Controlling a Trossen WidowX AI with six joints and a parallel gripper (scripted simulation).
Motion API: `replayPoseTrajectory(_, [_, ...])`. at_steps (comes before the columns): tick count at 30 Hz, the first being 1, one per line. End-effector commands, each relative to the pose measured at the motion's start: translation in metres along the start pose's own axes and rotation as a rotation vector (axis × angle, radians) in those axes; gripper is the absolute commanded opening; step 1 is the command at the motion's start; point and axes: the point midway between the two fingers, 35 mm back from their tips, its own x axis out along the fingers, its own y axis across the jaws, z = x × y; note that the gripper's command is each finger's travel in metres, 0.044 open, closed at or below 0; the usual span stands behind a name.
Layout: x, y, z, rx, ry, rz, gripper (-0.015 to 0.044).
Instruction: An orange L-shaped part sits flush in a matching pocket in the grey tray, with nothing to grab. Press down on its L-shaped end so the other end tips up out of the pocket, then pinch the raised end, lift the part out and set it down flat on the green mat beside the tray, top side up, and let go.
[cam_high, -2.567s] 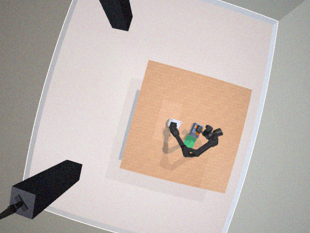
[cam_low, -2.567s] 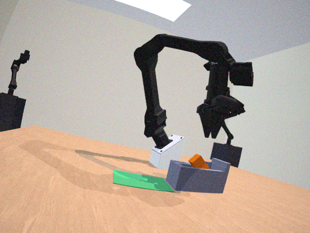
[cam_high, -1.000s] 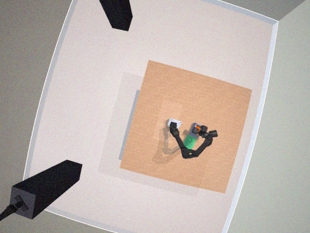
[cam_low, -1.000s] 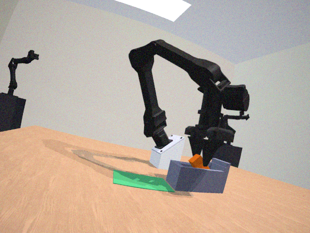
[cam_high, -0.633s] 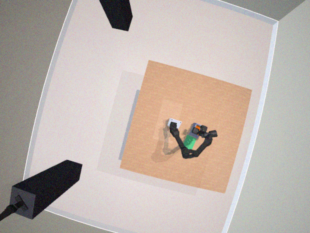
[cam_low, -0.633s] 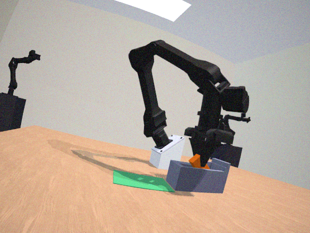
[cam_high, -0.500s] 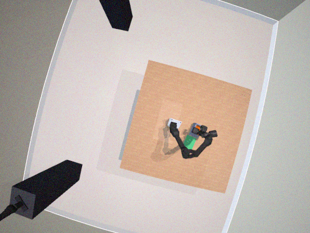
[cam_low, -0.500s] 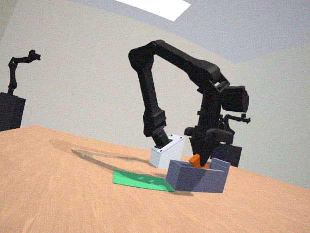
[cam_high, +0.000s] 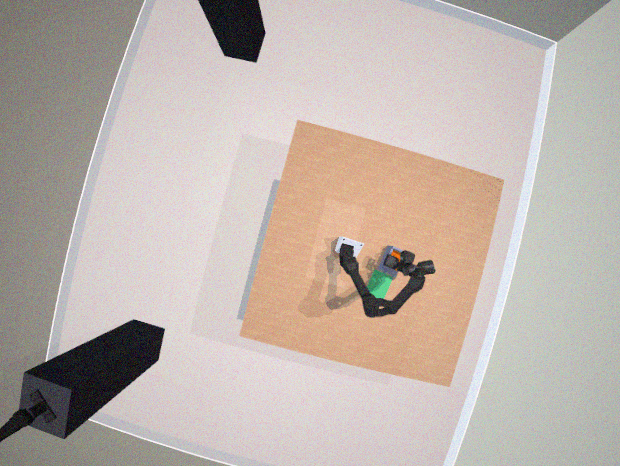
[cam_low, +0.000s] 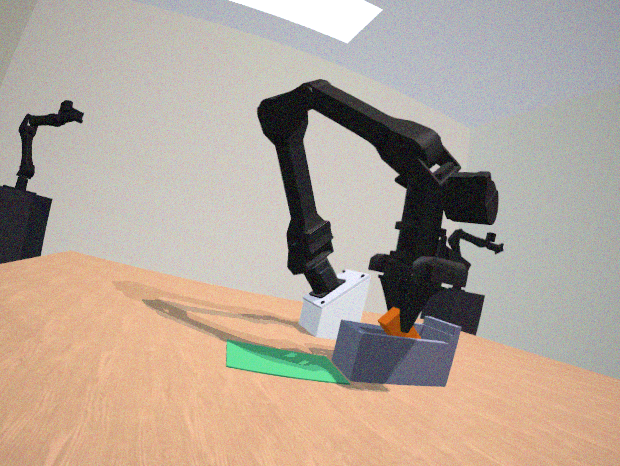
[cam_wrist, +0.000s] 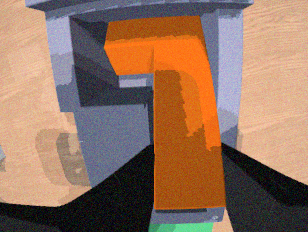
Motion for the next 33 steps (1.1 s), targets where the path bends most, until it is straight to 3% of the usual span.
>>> replayPoseTrajectory(1, [-0.004, 0.0, 0.0, 0.003, 0.0, 0.001, 0.0])
replayPoseTrajectory(33, [-0.054, 0.001, 0.0, -0.002, 0.002, 0.002, 0.0])
